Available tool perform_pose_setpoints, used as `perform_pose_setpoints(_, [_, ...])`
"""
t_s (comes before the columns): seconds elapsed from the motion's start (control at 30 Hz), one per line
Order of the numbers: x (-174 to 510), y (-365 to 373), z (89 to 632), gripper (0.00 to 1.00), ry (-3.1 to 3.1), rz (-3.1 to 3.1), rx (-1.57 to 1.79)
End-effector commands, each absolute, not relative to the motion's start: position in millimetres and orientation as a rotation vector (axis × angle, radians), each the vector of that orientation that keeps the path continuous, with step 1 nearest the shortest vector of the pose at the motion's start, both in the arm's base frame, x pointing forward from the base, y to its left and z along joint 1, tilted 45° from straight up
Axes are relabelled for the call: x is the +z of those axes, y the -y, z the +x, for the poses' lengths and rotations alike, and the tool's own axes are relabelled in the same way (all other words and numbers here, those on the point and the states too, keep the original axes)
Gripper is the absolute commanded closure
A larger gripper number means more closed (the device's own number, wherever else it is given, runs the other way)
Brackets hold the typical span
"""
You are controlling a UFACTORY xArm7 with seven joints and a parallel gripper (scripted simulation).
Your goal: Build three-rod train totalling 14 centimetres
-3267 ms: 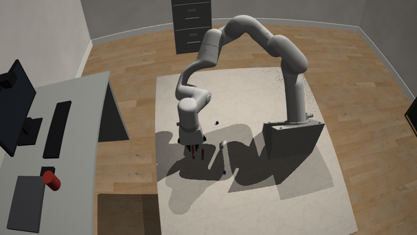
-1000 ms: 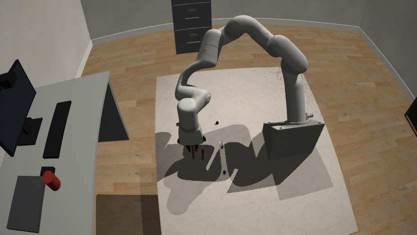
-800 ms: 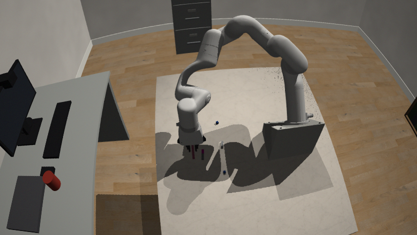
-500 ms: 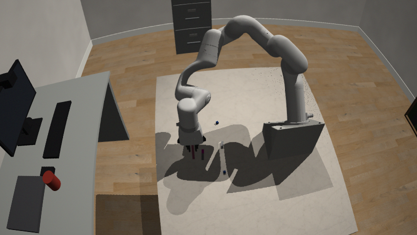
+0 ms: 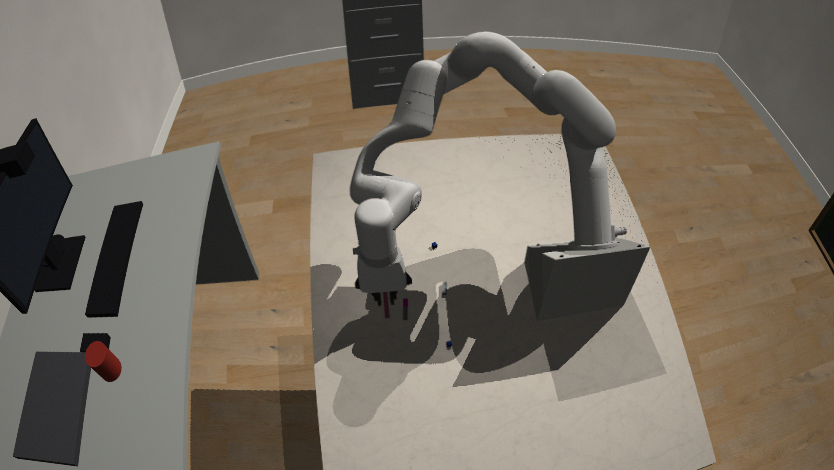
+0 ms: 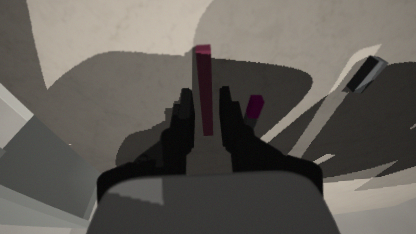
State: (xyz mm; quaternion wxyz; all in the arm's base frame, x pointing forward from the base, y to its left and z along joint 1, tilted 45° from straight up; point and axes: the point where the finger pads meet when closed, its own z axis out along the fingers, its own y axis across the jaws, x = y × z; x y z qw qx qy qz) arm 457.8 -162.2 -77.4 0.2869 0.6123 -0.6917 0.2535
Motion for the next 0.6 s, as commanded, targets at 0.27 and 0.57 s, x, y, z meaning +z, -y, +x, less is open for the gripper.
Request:
perform_pose_setpoints(0.27, [-81.6,165.1,459.0,0.76,1.849,1.640,0.680])
perform_pose_setpoints(0.57, [-81.7,165.2,459.0,0.76,1.849,1.640,0.680])
